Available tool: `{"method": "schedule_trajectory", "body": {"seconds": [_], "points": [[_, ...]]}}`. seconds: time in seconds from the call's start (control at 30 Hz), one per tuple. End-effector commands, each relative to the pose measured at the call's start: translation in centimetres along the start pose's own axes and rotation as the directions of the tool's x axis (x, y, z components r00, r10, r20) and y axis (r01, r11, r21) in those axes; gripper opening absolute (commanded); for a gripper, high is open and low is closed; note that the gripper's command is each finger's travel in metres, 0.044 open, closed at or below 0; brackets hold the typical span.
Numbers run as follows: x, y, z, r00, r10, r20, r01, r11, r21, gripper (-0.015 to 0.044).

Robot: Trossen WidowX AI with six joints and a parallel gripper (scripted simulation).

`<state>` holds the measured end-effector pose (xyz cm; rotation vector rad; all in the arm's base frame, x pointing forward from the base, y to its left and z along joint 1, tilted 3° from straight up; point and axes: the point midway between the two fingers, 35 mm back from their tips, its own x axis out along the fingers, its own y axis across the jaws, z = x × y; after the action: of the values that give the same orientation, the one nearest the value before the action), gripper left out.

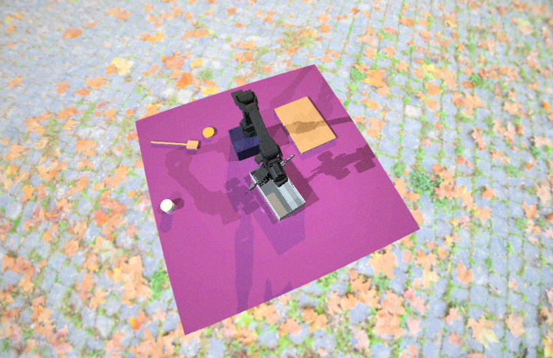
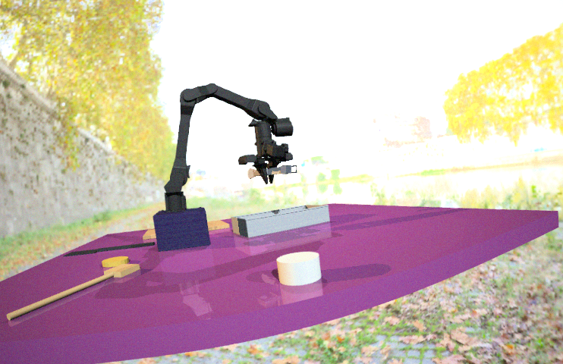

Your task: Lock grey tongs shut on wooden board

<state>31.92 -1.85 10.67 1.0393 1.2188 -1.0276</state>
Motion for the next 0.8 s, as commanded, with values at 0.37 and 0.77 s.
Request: {"method": "schedule_trajectory", "body": {"seconds": [0.37, 0.77], "points": [[-0.1, 1.5, -7.6, 1.0, 0.002, -0.016, 0.001, 0.992, 0.126, -0.015], [-0.2, 1.5, -14.2, 1.0, 0.003, -0.023, 0.003, 0.968, 0.252, -0.015]]}}
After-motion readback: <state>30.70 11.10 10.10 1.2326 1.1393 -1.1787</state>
